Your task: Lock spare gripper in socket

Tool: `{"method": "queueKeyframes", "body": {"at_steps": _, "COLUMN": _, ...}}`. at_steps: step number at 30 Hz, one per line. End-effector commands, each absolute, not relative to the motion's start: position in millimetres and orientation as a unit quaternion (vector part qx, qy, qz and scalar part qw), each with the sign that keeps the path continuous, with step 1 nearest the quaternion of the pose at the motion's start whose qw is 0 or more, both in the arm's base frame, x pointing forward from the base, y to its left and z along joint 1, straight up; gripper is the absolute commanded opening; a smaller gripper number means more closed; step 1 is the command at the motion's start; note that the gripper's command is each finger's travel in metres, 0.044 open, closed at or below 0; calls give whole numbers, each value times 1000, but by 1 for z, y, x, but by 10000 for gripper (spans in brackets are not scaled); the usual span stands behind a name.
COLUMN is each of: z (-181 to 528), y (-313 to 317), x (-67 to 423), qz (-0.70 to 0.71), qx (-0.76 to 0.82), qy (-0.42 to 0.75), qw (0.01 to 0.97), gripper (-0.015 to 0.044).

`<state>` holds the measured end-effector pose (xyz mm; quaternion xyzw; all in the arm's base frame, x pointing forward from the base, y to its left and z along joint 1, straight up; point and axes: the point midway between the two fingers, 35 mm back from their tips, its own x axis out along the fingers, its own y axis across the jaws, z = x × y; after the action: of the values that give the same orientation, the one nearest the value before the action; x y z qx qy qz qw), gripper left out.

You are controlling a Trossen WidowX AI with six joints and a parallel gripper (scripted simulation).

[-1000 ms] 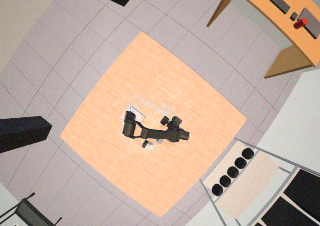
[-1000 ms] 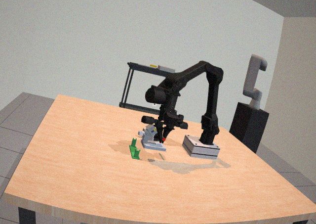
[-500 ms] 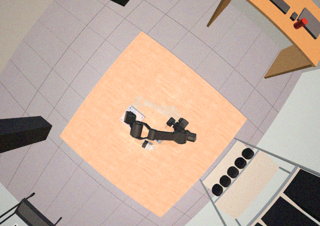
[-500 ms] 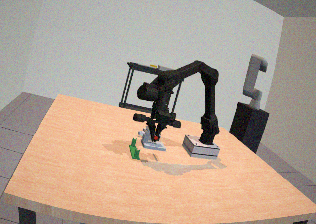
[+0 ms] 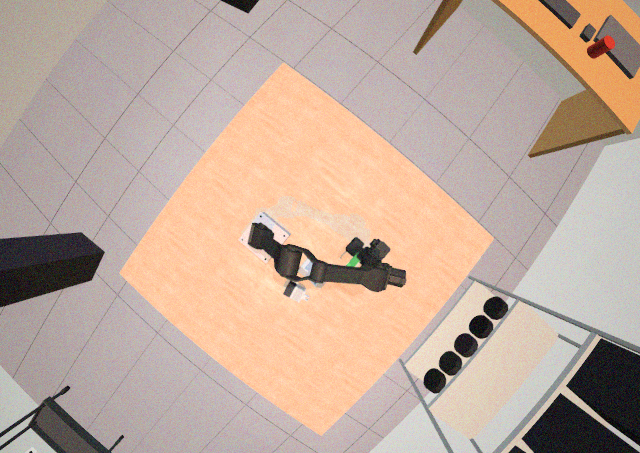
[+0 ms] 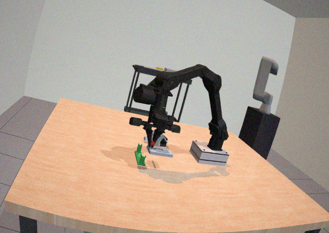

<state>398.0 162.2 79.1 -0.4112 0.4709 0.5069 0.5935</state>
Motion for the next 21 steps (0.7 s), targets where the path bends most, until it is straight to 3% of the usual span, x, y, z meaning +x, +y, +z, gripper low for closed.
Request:
{"method": "queueKeyframes", "body": {"at_steps": 1, "z": 77, "y": 165, "x": 407, "qz": 505, "qx": -410, "qy": 475, "qw": 593, "gripper": 0}}
{"method": "queueKeyframes", "body": {"at_steps": 21, "z": 53, "y": 166, "x": 411, "qz": 503, "qx": -412, "qy": 467, "qw": 600, "gripper": 0}}
